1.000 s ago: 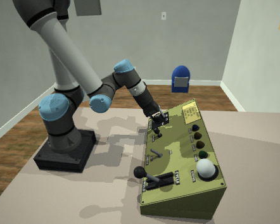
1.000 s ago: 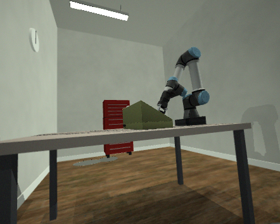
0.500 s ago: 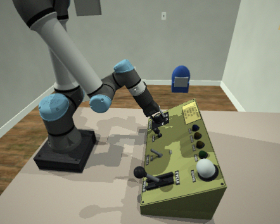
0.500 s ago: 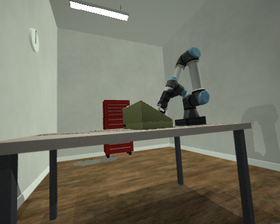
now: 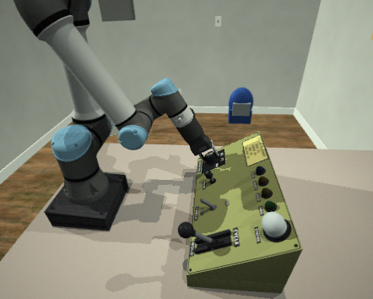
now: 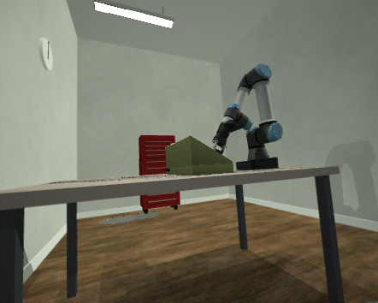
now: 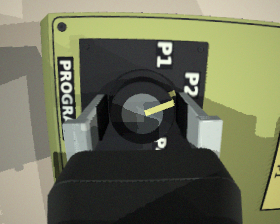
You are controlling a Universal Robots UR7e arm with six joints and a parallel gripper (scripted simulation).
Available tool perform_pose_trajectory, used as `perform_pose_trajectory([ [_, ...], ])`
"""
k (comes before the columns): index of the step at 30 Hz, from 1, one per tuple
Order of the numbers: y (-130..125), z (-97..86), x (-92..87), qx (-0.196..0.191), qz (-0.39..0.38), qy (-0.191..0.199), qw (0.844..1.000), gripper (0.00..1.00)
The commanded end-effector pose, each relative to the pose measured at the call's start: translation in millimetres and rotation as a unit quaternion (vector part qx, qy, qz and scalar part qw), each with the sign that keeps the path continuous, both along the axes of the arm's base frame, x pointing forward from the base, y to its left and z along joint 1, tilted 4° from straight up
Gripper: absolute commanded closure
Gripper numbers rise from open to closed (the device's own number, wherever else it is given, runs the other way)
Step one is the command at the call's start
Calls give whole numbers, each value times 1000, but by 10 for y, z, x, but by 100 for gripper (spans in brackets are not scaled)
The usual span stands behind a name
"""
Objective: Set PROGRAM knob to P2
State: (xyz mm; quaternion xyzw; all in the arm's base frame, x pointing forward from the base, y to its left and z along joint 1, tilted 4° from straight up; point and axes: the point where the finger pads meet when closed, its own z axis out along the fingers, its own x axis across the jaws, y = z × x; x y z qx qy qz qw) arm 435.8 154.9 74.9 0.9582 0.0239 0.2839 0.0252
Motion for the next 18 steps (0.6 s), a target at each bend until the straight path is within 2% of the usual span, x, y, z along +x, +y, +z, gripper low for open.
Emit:
perform_pose_trajectory([
  [1,2,34,-15,0,0,-1,1000,0],
  [18,14,325,-205,0,0,-1,1000,0],
])
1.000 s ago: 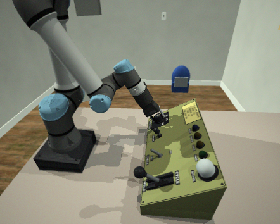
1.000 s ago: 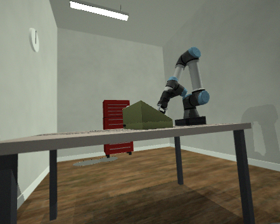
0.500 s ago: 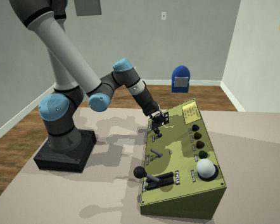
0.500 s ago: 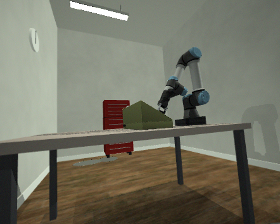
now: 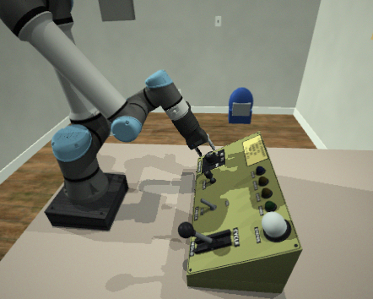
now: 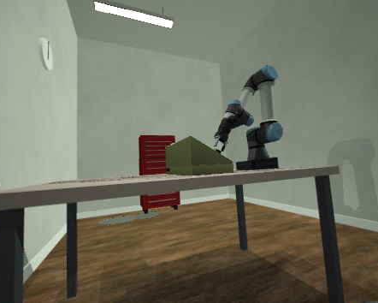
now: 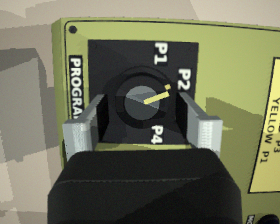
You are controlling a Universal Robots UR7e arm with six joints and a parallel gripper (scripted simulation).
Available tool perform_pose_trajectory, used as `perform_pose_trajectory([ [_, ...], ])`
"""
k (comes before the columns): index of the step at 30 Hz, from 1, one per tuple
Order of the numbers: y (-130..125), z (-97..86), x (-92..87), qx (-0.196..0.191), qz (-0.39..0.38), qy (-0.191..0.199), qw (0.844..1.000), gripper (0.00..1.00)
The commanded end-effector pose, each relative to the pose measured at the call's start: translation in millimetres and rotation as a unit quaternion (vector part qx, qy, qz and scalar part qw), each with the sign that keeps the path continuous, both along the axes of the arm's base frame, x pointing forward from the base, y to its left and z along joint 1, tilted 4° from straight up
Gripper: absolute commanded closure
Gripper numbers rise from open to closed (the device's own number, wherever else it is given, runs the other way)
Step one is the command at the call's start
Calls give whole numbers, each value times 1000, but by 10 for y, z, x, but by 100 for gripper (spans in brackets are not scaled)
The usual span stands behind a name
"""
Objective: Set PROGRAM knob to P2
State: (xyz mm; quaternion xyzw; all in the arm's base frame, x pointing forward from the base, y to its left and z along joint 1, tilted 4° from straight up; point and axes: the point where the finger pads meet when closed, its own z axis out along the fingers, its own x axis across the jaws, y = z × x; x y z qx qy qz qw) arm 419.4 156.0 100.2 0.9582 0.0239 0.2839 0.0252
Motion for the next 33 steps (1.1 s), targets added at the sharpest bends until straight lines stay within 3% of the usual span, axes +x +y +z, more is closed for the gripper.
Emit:
perform_pose_trajectory([
  [1,4,98,-59,0,0,-1,1000,0],
  [15,21,500,-322,0,0,-1,1000,0],
  [33,34,826,-534,0,0,-1,1000,0],
])
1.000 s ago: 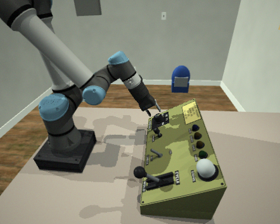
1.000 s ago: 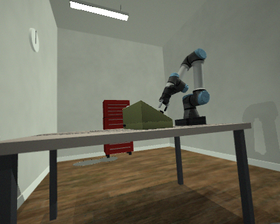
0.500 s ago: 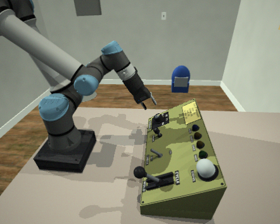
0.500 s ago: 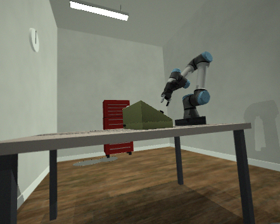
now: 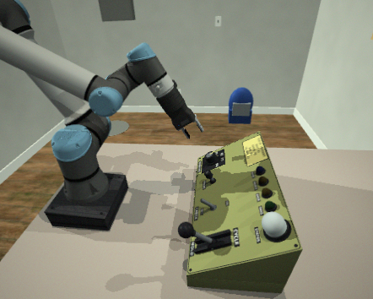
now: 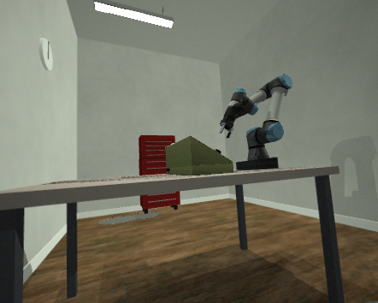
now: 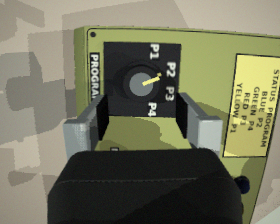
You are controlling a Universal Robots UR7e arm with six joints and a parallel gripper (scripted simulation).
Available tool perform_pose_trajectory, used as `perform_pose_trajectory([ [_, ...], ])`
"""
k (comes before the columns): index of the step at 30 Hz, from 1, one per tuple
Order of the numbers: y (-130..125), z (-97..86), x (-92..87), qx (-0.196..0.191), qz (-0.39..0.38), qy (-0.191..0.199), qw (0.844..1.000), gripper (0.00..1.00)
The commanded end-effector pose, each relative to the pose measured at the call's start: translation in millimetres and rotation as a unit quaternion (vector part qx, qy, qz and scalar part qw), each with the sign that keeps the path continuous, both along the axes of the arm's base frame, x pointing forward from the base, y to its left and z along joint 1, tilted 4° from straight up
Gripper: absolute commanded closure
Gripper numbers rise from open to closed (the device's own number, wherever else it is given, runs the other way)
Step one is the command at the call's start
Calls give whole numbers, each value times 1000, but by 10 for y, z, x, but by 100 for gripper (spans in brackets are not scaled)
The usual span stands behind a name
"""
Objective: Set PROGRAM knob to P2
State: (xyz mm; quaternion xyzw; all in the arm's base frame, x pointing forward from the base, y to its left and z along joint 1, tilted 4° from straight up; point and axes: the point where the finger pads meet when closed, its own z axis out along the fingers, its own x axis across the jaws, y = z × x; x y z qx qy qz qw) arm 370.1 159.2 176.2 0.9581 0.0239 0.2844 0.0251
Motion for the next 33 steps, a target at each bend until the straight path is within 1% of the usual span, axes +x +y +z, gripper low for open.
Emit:
perform_pose_trajectory([
  [1,2,66,-41,0,0,0,1000,0],
  [10,5,126,-80,0,0,0,1000,0],
  [33,5,128,-81,0,0,0,1000,0],
])
